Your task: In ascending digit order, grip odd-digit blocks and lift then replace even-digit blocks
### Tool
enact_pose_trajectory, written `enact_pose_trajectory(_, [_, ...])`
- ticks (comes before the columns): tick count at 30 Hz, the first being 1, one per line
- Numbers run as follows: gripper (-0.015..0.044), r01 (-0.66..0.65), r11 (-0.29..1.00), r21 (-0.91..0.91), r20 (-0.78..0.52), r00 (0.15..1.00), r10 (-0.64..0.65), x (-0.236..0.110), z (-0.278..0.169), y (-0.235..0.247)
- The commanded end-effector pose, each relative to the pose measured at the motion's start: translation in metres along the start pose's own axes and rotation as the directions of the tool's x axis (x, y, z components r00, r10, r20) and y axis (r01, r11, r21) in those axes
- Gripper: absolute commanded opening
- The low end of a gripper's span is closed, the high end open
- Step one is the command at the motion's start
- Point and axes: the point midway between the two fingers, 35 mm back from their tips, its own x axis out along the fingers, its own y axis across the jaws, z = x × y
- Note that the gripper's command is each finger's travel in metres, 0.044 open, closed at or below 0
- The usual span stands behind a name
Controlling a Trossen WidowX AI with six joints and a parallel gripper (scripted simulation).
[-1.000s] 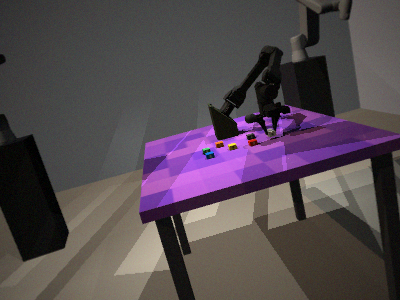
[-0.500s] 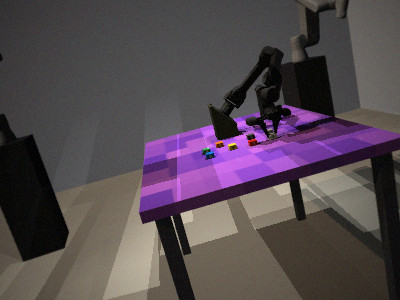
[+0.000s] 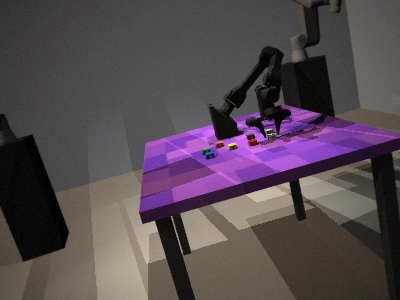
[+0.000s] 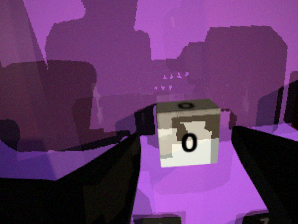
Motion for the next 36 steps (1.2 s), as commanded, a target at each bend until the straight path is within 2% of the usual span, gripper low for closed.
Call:
enact_pose_trajectory(1, [0.0356,0.002,1.0,0.003,-0.001,1.0,-0.002,0.001,0.0,0.0])
enact_pose_trajectory(3, [0.04,0.002,1.0,0.003,-0.001,1.0,-0.002,0.001,0.0,0.0])
enact_pose_trajectory(6, [0.04,0.002,1.0,0.003,-0.002,1.0,-0.002,-0.002,0.0,0.0])
enact_pose_trajectory(9, [0.04,0.004,1.0,0.003,-0.002,1.0,-0.004,-0.032,0.0,-0.001])
enact_pose_trajectory(13, [0.04,0.004,1.0,0.003,-0.002,1.0,-0.004,-0.035,0.0,0.0])
enact_pose_trajectory(15, [0.0348,0.006,1.0,0.003,-0.002,1.0,-0.006,-0.045,0.001,-0.001])
enact_pose_trajectory(20, [0.0216,0.008,1.0,0.004,-0.003,1.0,-0.008,-0.113,0.001,-0.001])
enact_pose_trajectory(24, [0.012,0.007,1.0,0.004,-0.003,1.0,-0.007,-0.116,0.0,-0.001])
enact_pose_trajectory(33, [0.012,0.007,1.0,0.004,-0.003,1.0,-0.007,-0.116,-0.002,0.0])
enact_pose_trajectory(36, [0.012,0.008,1.0,0.005,-0.004,1.0,-0.008,-0.118,-0.028,0.007])
